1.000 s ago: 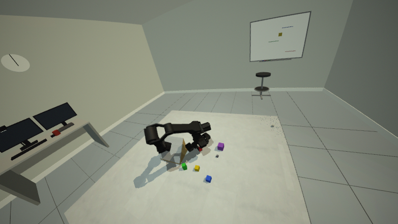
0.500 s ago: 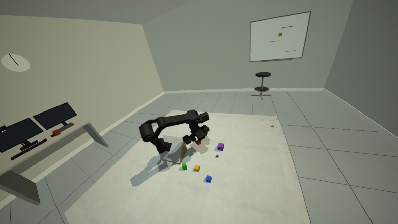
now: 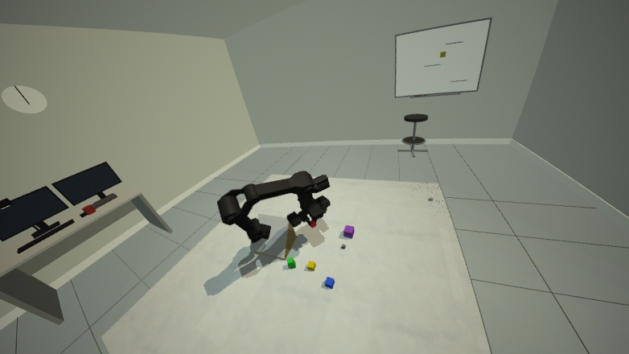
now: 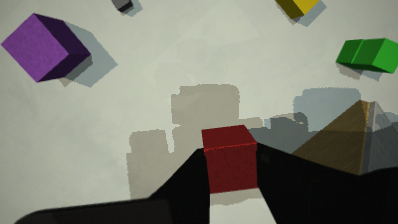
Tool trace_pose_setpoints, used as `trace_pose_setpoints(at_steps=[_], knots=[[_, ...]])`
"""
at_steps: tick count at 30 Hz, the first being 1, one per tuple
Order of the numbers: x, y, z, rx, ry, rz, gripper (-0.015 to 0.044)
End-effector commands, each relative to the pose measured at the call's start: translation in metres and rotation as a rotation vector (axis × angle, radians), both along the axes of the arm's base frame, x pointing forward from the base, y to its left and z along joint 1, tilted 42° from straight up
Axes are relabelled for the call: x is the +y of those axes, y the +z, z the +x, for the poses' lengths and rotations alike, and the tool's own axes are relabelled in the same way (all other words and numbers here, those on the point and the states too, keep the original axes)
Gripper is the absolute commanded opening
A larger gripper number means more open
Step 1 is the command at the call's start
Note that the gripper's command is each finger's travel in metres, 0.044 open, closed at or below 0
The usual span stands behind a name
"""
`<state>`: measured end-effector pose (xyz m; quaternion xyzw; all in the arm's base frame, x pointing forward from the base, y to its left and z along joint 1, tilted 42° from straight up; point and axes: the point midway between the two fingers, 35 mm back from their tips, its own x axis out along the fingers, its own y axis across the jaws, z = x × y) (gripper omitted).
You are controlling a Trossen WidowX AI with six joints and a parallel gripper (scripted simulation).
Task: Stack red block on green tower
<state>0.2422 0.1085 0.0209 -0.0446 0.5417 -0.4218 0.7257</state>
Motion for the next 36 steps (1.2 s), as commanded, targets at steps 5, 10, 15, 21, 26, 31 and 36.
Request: trace_pose_setpoints(at_steps=[5, 10, 15, 21, 26, 31, 36], knots=[[-0.022, 0.023, -0.007, 0.029, 0.011, 0.005, 0.0000], [-0.039, 0.039, -0.012, 0.024, 0.009, 0.005, 0.0000], [-0.055, 0.054, -0.019, 0.020, 0.006, 0.003, 0.0000], [-0.074, 0.070, -0.029, 0.015, 0.002, 0.001, 0.0000], [-0.089, 0.080, -0.040, 0.012, -0.001, -0.003, 0.0000], [-0.102, 0.089, -0.052, 0.008, -0.004, -0.006, 0.0000], [-0.115, 0.096, -0.064, 0.005, -0.007, -0.010, 0.0000]])
